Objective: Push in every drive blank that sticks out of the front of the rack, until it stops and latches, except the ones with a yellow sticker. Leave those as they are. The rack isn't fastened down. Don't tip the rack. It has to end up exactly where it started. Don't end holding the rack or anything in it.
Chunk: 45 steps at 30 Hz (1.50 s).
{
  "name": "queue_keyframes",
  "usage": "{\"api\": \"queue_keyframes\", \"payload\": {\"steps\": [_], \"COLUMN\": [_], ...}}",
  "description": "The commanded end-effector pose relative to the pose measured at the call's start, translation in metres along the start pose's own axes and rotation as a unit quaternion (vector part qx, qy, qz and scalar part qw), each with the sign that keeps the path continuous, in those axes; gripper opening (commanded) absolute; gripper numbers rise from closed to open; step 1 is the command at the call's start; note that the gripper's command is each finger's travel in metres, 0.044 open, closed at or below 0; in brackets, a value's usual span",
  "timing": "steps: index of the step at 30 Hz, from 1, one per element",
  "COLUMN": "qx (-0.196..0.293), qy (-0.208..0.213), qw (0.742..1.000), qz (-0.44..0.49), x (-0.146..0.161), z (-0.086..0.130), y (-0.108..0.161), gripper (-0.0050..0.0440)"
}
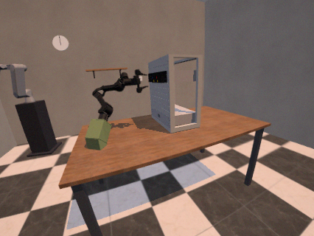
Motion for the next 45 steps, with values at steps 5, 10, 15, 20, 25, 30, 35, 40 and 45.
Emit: {"api": "queue_keyframes", "payload": {"steps": [5,10,15,20,25,30,35,40,45], "qx": [-0.002,-0.002,-0.002,-0.002,-0.002,-0.002,-0.002,-0.002,-0.002], "qy": [0.001,0.001,0.001,0.001,0.001,0.001,0.001,0.001,0.001], "qw": [1.000,1.000,1.000,1.000,1.000,1.000,1.000,1.000,1.000], "qz": [-0.003,-0.003,-0.003,-0.003,-0.003,-0.003,-0.003,-0.003,-0.003], "x": [0.003,0.004,0.005,0.006,0.006,0.006,0.006,0.006,0.006], "z": [-0.001,-0.001,0.000,0.000,0.000,0.000,0.000,0.000,0.000], "y": [-0.041,-0.055,-0.073,-0.080,-0.080,-0.080,-0.080,-0.080,-0.080], "gripper": [0.0440,0.0440,0.0440,0.0440,0.0440,0.0440,0.0440,0.0440,0.0440]}}
Point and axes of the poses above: the point midway between the two fingers, 35 mm back from their tips, its own z axis back along the fingers, its own x axis across the jaws, y = z × x, the point moved 6 cm from there along z, back along the fingers, and after that the axes turned 4 degrees about -z, right-handed, at the moved point
